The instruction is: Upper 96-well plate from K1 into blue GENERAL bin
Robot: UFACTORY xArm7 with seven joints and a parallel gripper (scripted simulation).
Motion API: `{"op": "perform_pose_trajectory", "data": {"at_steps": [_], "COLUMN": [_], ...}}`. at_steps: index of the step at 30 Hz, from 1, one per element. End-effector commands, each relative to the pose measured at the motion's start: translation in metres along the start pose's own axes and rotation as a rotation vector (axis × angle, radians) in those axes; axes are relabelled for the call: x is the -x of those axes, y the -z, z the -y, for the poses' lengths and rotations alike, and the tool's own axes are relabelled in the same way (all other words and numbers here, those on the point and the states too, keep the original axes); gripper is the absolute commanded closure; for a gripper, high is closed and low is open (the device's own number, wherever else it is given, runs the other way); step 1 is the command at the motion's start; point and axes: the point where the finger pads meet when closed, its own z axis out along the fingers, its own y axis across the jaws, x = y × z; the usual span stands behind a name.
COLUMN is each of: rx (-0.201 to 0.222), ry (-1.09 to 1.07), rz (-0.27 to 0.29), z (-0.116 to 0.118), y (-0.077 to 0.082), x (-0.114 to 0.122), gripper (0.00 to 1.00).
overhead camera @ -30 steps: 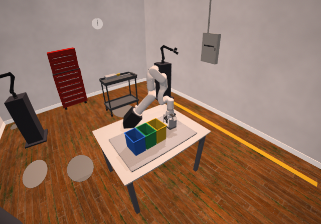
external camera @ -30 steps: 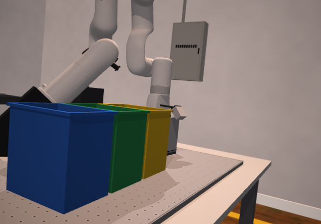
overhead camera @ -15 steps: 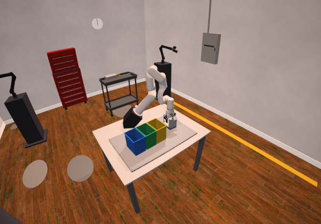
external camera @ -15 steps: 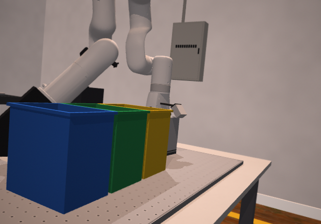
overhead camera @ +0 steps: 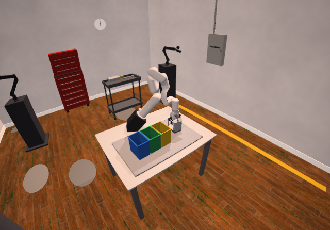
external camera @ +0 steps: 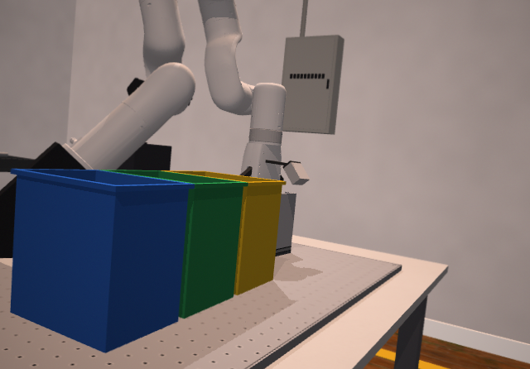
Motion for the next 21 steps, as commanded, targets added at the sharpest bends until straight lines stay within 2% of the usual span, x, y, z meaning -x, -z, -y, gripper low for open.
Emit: {"op": "perform_pose_trajectory", "data": {"at_steps": [1,21], "rx": [-0.001,-0.001], "ry": [0.000,0.000], "rz": [-0.001,-0.001], "z": [0.001,0.001], "y": [0.009,0.040], "x": [0.000,0.000], "gripper": [1.00,1.00]}}
